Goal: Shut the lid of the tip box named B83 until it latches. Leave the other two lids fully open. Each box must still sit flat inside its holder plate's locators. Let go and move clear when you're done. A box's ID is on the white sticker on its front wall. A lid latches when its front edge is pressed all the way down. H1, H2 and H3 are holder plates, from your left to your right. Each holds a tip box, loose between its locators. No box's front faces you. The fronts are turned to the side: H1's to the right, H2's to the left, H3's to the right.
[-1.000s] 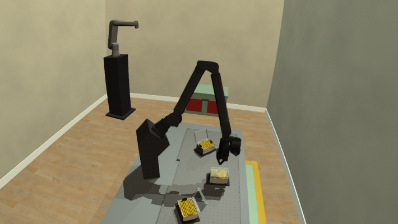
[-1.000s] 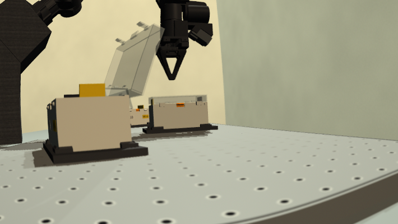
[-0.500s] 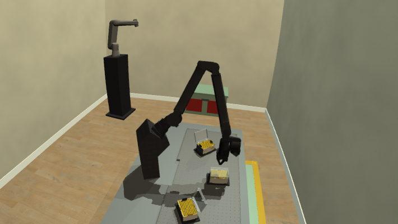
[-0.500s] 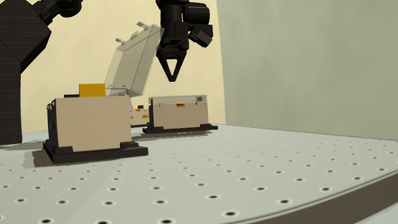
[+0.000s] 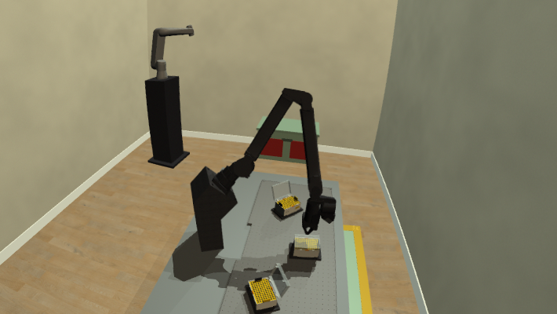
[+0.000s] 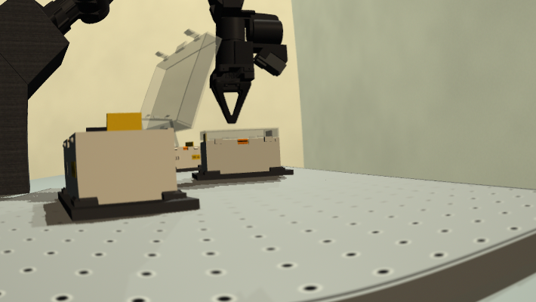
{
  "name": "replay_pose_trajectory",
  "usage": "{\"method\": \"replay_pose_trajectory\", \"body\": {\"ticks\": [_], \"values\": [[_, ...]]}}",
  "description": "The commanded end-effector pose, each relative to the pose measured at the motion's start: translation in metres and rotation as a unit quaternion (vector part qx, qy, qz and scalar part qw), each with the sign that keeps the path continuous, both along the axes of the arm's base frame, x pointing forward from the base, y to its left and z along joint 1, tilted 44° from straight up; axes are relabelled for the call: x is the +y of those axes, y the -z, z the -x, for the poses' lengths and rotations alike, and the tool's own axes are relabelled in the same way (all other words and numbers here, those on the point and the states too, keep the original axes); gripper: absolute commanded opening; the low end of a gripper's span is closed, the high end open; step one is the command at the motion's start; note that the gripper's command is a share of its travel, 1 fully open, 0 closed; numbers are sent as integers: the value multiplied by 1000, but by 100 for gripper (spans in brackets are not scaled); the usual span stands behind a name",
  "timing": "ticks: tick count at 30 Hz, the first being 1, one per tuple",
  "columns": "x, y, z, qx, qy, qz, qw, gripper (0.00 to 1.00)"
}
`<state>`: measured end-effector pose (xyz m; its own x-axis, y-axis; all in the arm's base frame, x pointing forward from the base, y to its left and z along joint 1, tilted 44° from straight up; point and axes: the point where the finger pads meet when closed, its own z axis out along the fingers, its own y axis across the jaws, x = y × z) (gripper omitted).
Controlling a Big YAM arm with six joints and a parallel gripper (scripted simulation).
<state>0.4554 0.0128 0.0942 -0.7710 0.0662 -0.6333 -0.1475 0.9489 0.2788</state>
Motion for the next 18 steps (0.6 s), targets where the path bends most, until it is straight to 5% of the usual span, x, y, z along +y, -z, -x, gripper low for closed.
{"method": "replay_pose_trajectory", "body": {"ticks": [1,18], "values": [[4,-4,-11,-11,0,-1,1000,0],[5,2,-12,-8,-1,-1,1000,0]]}}
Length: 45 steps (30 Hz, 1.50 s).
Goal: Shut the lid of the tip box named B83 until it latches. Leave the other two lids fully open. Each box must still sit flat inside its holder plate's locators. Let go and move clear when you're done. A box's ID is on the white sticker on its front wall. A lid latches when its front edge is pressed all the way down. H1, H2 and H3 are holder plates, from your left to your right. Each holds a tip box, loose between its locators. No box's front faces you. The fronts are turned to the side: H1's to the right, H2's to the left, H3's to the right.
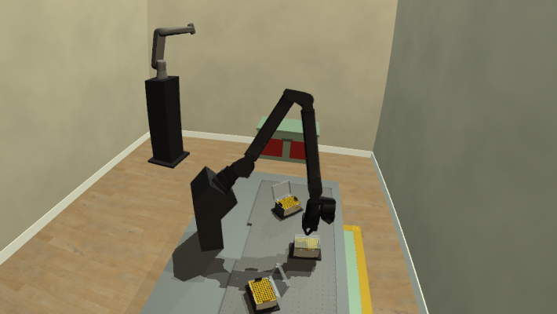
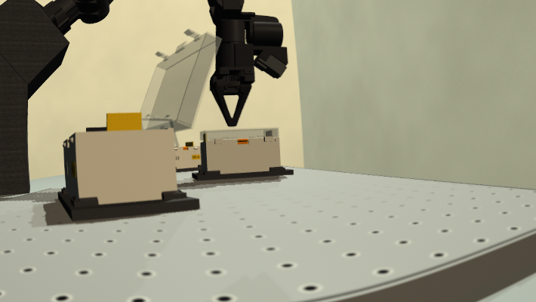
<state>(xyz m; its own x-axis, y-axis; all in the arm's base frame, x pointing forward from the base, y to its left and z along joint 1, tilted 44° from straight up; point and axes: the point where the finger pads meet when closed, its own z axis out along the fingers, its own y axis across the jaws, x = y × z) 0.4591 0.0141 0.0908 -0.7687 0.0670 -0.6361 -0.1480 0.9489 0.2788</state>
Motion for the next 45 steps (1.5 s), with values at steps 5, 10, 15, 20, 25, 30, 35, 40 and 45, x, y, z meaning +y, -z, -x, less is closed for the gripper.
{"method": "replay_pose_trajectory", "body": {"ticks": [5,10,15,20,25,30,35,40,45], "values": [[2,-2,-10,-8,1,0,1000,0],[4,0,-10,-7,-1,0,1000,0],[5,1,-12,-8,-2,0,1000,0],[3,1,-14,-8,2,0,1000,0],[6,5,-12,-6,-1,0,1000,0],[7,4,-15,-7,-2,-1,1000,0],[4,7,-14,-6,1,0,1000,0],[7,7,-16,-6,-1,0,1000,0],[8,7,-18,-8,-2,0,1000,0]]}}
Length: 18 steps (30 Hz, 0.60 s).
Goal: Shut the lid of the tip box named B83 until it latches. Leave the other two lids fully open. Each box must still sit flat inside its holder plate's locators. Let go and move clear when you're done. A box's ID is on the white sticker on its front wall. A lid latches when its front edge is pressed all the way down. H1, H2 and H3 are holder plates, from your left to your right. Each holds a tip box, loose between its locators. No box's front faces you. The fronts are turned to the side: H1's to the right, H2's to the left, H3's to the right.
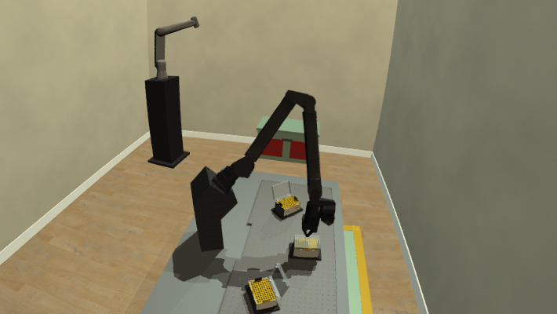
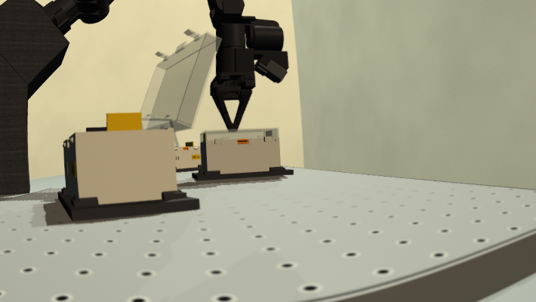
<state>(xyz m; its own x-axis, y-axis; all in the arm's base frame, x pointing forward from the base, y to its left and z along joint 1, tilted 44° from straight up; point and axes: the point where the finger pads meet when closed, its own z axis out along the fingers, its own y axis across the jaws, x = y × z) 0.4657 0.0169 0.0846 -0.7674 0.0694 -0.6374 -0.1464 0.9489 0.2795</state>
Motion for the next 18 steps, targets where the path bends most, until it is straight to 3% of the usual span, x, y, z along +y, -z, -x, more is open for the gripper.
{"method": "replay_pose_trajectory", "body": {"ticks": [1,18], "values": [[6,1,-12,-8,-3,1,1000,0],[7,5,-15,-7,-3,0,1000,0]]}}
